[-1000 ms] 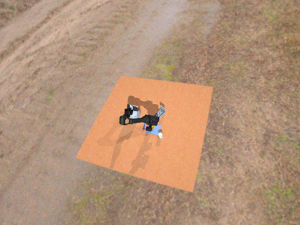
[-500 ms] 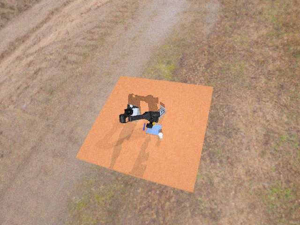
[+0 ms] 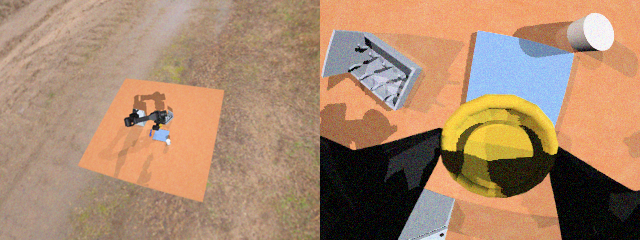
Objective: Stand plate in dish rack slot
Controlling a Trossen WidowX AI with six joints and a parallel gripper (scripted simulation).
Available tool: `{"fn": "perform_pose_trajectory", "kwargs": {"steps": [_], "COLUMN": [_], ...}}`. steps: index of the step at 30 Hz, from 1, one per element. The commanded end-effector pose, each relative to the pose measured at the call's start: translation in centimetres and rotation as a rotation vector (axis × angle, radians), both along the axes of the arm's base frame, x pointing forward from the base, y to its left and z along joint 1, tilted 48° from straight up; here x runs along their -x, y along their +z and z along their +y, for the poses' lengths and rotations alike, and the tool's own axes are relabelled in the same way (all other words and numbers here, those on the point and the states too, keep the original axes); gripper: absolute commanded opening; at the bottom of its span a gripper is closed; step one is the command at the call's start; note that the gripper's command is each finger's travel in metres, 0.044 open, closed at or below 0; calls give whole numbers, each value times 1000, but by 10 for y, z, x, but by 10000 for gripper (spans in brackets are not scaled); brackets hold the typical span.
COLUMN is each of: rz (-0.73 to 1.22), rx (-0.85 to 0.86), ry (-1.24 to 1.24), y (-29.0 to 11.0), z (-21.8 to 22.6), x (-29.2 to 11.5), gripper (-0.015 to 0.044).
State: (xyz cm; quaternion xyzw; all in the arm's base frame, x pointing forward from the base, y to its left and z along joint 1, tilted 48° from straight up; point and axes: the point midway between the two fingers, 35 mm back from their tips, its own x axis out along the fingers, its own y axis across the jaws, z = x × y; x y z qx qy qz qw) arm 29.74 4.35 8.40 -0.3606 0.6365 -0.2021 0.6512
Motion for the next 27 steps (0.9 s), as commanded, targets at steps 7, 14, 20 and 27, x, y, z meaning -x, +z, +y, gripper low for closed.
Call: {"fn": "perform_pose_trajectory", "kwargs": {"steps": [7,14,20,27], "rz": [6,-29,-174,-340], "rx": [11,5,-21,-43], "ry": [-2,-35,-171,-328], "y": [28,23,-5,-36], "z": [32,40,65,90], "x": [4,7,20,39], "gripper": [0,0,0,0]}}
